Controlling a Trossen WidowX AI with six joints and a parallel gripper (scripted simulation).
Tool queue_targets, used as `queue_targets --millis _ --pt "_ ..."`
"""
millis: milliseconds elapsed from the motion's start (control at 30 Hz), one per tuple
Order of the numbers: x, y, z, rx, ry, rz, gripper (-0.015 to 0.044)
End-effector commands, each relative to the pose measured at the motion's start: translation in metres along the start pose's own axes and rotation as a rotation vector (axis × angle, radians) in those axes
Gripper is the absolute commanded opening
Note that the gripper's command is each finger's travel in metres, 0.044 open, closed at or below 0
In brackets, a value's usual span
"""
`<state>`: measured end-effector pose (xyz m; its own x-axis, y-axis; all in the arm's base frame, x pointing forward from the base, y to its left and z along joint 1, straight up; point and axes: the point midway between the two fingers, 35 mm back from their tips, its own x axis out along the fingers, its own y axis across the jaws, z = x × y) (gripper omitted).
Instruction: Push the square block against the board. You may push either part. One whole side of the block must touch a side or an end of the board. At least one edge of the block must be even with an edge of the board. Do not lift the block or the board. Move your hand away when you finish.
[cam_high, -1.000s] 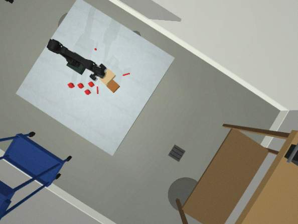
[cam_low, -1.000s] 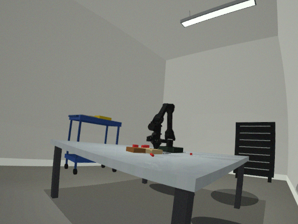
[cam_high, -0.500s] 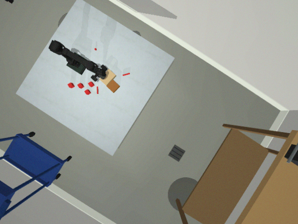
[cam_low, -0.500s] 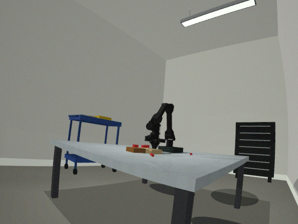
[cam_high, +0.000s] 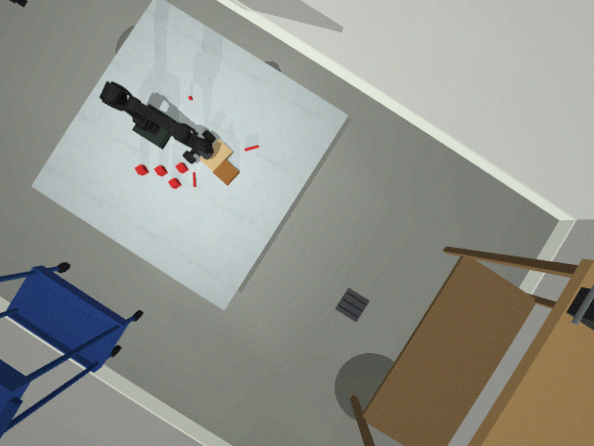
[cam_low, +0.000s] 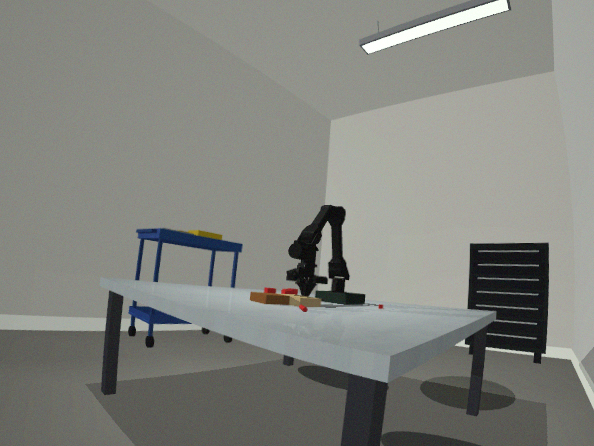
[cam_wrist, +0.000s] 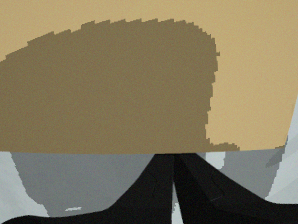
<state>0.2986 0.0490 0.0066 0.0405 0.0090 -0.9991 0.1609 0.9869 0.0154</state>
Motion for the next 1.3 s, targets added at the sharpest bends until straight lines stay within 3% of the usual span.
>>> queue_targets --millis 0,833,1000,1267 --pt "0.003 0.0 -0.006 0.0 0.009 -0.005 0.0" --pt "0.005 0.0 -0.046 0.0 0.013 -0.005 0.0" --pt "-0.047 0.001 -0.041 0.0 0.012 -0.005 0.0" --pt "-0.049 0.006 -0.033 -0.052 -0.001 0.003 0.0"
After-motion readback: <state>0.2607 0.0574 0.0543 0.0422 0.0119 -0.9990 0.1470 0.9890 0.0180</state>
